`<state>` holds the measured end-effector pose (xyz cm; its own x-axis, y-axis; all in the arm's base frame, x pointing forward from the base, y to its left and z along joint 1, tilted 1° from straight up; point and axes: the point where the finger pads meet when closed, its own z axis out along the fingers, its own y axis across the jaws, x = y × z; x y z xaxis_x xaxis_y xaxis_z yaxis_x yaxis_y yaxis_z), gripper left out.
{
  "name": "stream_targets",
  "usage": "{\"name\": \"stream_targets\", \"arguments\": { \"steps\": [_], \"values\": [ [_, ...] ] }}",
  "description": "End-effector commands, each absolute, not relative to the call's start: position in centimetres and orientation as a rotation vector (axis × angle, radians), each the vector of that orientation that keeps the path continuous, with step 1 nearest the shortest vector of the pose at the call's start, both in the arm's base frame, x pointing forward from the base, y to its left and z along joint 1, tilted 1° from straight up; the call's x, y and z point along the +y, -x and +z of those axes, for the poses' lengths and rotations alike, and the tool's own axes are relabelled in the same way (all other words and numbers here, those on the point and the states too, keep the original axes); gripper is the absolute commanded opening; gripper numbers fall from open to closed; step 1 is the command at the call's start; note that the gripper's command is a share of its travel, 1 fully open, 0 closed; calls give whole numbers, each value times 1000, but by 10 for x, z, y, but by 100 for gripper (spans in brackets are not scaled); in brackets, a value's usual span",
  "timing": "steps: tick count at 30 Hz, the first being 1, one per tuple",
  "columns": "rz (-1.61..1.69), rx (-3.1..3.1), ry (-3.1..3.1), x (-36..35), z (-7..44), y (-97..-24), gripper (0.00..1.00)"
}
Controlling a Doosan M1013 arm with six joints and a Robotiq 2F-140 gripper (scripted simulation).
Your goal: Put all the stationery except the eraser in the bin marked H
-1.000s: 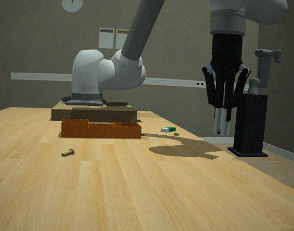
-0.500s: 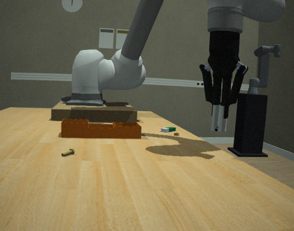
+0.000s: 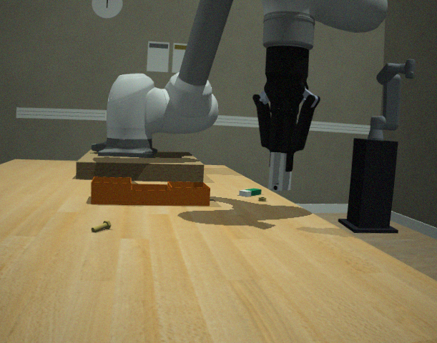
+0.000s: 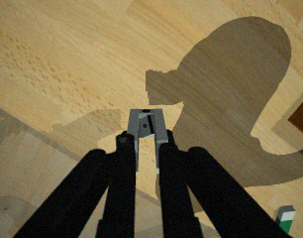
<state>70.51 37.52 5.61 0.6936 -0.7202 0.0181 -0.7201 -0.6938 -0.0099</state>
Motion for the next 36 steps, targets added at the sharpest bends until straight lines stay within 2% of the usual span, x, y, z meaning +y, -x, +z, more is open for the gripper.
{"name": "stream_targets", "arguments": {
  "steps": [1, 36],
  "values": [
    [-33, 1228, 2888, 364, 57, -699, 15],
    [-33, 1228, 2888, 200, 56, -612, 15]
  ]
}}
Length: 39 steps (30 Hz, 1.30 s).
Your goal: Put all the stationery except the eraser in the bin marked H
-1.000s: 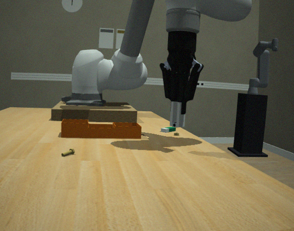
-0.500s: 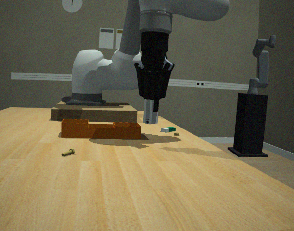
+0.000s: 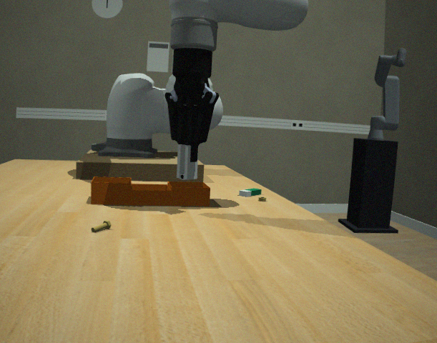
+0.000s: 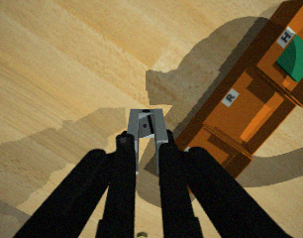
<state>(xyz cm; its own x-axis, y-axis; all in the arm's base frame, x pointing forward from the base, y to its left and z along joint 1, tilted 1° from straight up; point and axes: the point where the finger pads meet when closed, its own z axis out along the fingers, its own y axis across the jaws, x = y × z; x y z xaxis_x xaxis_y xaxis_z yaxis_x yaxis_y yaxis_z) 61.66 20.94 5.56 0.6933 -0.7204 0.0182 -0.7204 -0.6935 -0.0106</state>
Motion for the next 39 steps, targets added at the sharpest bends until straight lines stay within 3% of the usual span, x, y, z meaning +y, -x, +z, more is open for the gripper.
{"name": "stream_targets", "arguments": {
  "steps": [1, 18, 32, 39],
  "values": [
    [-33, 1228, 2888, 195, 56, -609, 15],
    [-33, 1228, 2888, 115, 55, -566, 15],
    [-29, 2016, 2397, 52, 55, -532, 15],
    [-30, 2031, 2384, 42, 55, -527, 15]
  ]
}}
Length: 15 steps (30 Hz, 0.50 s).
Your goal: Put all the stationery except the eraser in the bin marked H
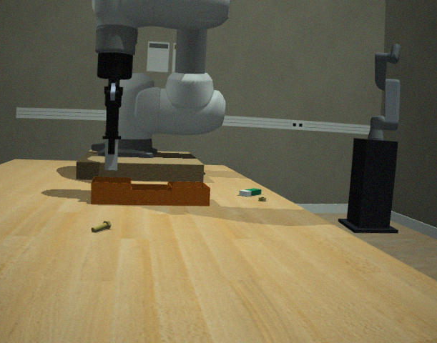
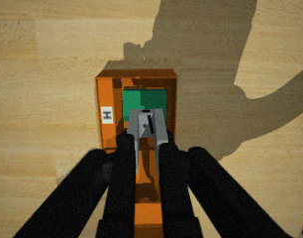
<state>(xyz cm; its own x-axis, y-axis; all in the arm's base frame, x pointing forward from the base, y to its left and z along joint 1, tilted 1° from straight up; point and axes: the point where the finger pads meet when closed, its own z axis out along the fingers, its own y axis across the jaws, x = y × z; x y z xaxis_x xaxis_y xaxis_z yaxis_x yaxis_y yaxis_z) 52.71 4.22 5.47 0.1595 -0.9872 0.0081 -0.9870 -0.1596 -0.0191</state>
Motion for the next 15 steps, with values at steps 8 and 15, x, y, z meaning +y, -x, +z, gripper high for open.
{"name": "stream_targets", "arguments": {
  "steps": [8, 15],
  "values": [
    [-30, 2031, 2384, 44, 55, -528, 15],
    [-30, 2031, 2384, 44, 47, -528, 15]
  ]
}}
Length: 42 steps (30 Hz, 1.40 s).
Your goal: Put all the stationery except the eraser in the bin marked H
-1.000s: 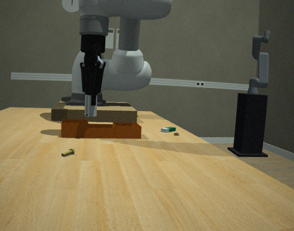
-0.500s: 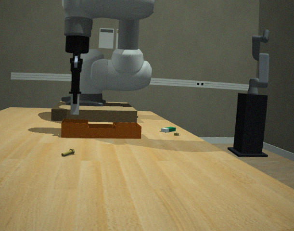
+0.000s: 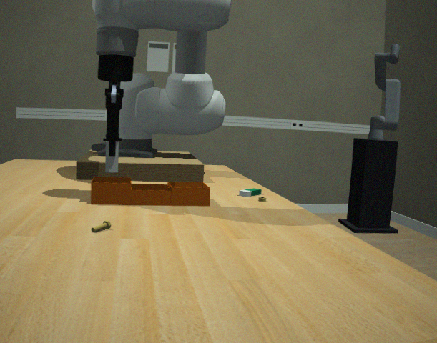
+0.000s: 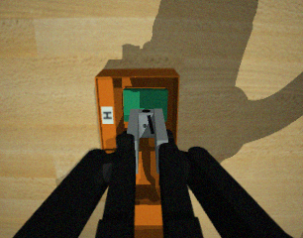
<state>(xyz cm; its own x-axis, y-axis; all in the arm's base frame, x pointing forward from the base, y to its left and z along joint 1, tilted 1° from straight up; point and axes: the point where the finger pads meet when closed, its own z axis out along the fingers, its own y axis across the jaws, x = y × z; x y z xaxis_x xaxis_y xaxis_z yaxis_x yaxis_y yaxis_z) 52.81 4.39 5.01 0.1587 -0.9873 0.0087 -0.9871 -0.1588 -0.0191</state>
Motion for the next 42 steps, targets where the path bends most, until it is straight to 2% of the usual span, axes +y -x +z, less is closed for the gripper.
{"name": "stream_targets", "arguments": {
  "steps": [1, 19, 31, 32, 42],
  "values": [
    [-30, 2031, 2384, 44, 45, -528, 15],
    [-30, 2031, 2384, 44, 13, -529, 15],
    [-30, 2031, 2384, 44, 13, -529, 15],
    [-30, 2031, 2384, 44, 13, -529, 26],
    [-30, 2031, 2384, 44, 13, -529, 26]
  ]
}}
